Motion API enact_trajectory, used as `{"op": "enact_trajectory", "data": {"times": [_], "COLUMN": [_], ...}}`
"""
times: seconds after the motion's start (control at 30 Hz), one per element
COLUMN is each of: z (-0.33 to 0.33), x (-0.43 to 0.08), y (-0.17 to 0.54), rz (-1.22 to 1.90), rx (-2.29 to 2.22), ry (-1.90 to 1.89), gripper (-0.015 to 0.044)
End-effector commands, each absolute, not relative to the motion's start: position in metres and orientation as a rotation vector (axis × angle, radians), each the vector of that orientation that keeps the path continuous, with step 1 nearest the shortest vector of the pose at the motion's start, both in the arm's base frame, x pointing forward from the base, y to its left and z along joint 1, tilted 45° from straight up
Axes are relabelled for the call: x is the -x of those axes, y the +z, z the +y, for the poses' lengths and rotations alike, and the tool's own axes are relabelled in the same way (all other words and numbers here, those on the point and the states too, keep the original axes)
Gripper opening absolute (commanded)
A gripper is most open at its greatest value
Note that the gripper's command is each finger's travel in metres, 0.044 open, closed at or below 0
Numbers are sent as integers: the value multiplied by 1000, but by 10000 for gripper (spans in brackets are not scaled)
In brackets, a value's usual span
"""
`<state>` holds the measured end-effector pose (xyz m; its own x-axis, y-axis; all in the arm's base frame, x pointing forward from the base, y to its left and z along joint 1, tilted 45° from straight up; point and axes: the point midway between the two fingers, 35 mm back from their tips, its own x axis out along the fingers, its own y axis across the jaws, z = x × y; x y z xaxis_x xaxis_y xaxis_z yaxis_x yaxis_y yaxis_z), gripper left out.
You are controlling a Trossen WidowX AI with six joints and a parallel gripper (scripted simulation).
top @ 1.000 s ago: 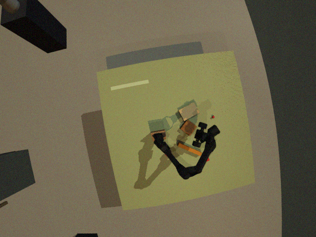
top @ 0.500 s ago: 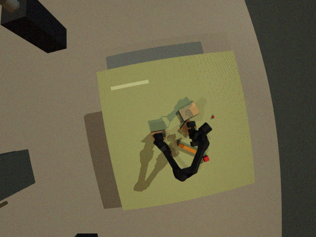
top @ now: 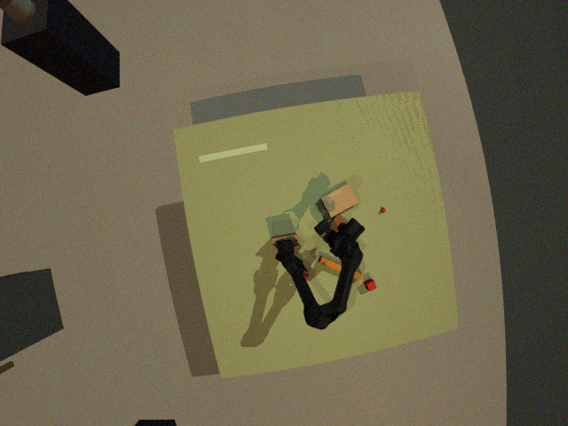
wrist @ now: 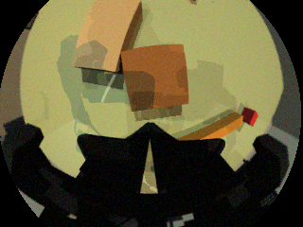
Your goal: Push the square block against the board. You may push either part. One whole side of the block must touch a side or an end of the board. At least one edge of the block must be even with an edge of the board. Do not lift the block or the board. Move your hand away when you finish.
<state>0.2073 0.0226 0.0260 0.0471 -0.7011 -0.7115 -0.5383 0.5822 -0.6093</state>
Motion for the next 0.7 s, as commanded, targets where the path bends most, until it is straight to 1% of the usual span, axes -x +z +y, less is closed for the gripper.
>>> {"op": "enact_trajectory", "data": {"times": [0.0,0.23,0.4,0.67], "z": [20,17,-19,-19], "x": [-193,-185,-186,-189], "y": [23,20,-15,-18], "rz": [1644,1661,1661,1661], "rx": [1152,1217,1220,1220], "ry": [-73,-6,-10,-11], "gripper": [0,0,0,0]}}
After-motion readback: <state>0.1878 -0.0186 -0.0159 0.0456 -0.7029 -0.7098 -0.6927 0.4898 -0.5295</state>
